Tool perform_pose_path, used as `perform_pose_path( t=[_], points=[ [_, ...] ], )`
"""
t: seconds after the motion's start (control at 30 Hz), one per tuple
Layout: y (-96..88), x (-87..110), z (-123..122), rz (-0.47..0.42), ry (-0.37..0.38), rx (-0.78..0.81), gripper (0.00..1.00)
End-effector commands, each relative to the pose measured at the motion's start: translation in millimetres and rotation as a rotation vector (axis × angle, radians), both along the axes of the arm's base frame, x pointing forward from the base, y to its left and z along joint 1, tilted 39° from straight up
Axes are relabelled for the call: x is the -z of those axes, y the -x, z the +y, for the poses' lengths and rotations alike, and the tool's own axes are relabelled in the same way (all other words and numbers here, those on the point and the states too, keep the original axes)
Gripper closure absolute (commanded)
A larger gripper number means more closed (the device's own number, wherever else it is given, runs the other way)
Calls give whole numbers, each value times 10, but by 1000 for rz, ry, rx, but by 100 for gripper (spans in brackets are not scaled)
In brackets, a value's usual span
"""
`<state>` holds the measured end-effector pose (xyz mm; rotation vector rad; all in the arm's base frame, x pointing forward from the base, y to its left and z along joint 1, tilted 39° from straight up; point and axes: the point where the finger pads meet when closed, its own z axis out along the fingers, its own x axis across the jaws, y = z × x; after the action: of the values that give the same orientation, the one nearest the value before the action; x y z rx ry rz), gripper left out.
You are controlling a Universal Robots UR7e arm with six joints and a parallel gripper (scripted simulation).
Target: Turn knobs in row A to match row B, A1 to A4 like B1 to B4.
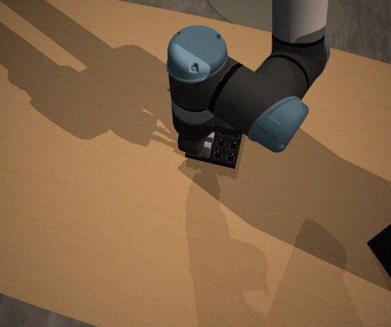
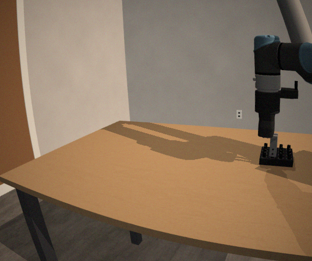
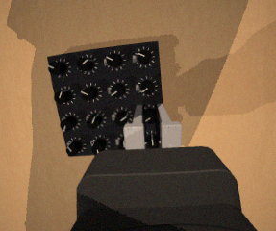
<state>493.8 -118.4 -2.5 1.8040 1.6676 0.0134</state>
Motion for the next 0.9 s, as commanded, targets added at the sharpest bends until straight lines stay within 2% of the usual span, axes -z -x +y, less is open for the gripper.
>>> perform_pose_path(
  t=[0.0, 0.87],
  points=[
    [-2, -5, 2, -1, 0, 0, 70],
    [-2, -5, 2, 25, 25, -44, 70]
  ],
)
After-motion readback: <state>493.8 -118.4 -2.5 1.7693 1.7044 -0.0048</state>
